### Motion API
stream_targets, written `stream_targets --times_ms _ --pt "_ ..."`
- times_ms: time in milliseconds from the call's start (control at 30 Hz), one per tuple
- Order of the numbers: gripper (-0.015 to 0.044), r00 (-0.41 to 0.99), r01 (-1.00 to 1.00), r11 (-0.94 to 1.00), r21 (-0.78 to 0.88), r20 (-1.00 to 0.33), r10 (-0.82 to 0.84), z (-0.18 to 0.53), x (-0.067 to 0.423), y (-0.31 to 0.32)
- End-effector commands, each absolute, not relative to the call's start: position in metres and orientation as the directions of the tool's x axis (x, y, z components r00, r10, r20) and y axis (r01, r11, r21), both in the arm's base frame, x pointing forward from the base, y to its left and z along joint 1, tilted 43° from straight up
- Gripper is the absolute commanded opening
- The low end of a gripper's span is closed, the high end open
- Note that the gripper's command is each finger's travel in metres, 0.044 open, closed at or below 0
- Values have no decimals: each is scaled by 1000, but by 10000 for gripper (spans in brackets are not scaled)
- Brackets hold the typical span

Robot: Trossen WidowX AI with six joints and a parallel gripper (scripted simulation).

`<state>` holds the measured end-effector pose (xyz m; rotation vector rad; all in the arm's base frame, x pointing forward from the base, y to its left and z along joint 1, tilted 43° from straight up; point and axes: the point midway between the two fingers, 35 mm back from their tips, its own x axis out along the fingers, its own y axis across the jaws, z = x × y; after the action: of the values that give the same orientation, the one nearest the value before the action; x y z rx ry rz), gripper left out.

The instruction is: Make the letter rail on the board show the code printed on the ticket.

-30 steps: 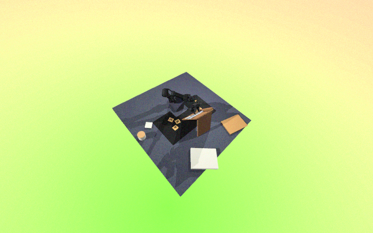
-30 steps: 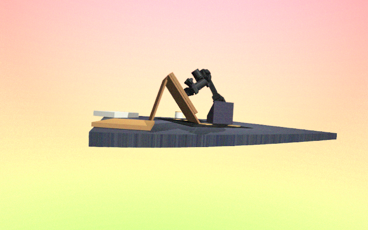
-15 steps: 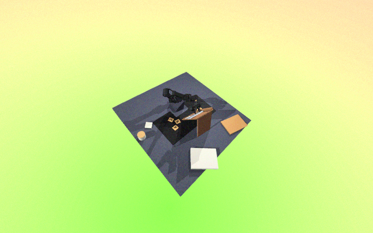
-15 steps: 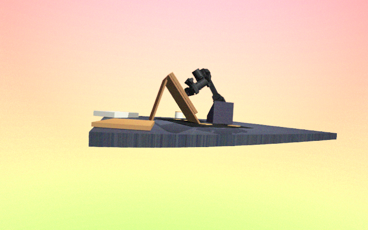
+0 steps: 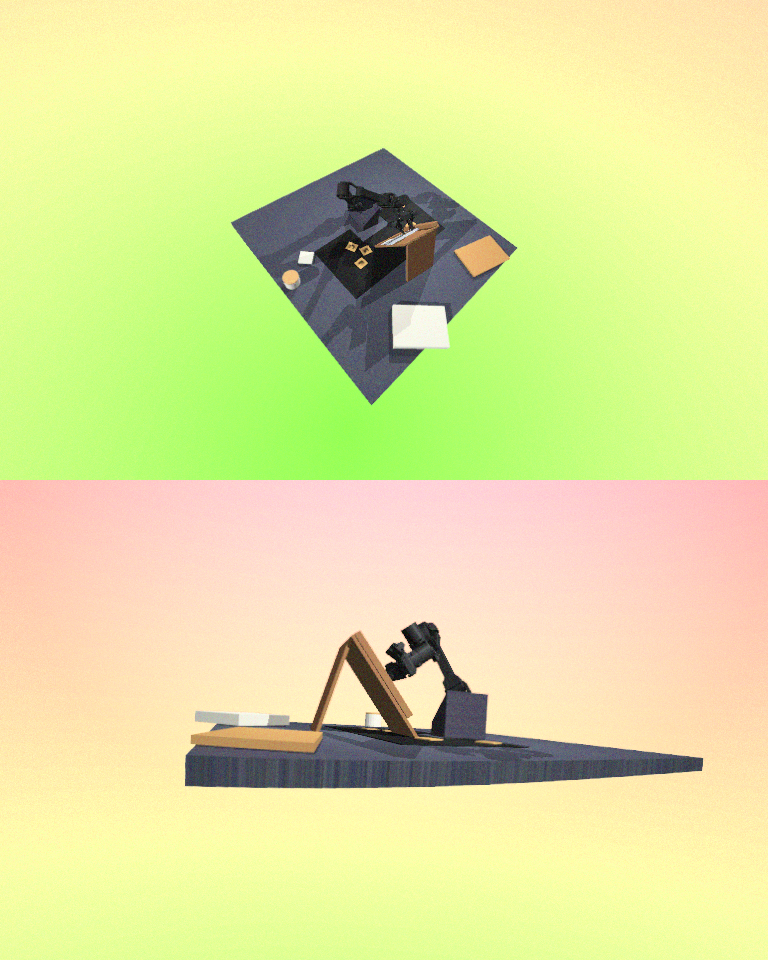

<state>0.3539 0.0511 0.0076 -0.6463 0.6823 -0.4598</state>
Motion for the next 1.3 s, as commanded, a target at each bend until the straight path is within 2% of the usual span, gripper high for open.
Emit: stream_targets --times_ms 0,233,267,1267 --pt "105 692 179 713 -678 -429 -581 8 354 51" --pt "289 690 185 711 -678 -426 -585 9 351 53" --pt "295 690 185 711 -678 -426 -586 10 350 54" --pt "295 689 185 712 -678 -427 -585 15 334 69"
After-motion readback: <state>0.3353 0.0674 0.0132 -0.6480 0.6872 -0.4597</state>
